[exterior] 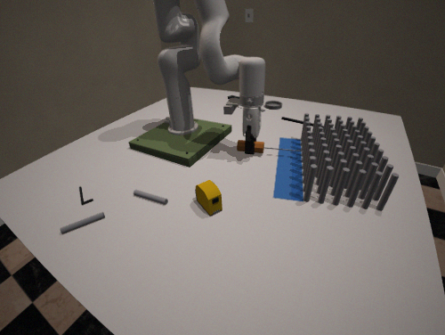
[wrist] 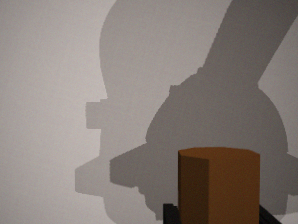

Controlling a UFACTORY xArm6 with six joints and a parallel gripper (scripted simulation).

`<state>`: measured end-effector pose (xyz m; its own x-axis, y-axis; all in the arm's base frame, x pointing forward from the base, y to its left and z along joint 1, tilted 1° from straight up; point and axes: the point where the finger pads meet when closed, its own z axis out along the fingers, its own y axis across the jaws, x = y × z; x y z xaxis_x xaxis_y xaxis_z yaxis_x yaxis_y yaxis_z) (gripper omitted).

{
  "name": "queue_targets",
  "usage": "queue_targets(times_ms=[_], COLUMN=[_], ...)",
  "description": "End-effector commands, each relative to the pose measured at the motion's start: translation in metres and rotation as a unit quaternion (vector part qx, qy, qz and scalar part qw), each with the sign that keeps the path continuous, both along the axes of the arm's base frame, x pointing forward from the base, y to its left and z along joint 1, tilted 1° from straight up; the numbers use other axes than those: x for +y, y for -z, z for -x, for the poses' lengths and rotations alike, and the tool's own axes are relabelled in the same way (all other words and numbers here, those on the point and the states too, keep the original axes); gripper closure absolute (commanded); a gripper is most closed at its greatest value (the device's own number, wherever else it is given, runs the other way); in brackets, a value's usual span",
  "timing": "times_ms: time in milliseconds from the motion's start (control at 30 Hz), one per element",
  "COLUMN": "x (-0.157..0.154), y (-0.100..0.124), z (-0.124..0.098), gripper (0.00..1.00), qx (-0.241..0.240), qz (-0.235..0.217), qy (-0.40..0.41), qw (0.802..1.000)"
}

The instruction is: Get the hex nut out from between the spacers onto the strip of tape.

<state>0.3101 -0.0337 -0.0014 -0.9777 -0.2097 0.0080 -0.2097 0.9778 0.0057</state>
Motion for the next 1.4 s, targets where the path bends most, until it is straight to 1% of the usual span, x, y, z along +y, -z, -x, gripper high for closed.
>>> queue_targets(times_ms=[0,33,533,600,967,1367], x=[0.002,0.002,0.013,0.013,0.017,0.018], y=[0.000,0.000,0.000,0.000,0.001,0.001], z=[-0.014,-0.014,-0.063,-0.063,-0.083,-0.087], gripper=[1.00,1.00,1.00,1.00,1.00,1.00], qx=[-0.001,-0.001,-0.001,-0.001,-0.001,-0.001], qz=[0.000,0.000,0.000,0.000,0.000,0.000], qy=[0.000,0.000,0.000,0.000,0.000,0.000], qw=[1.000,1.000,1.000,1.000,1.000,1.000])
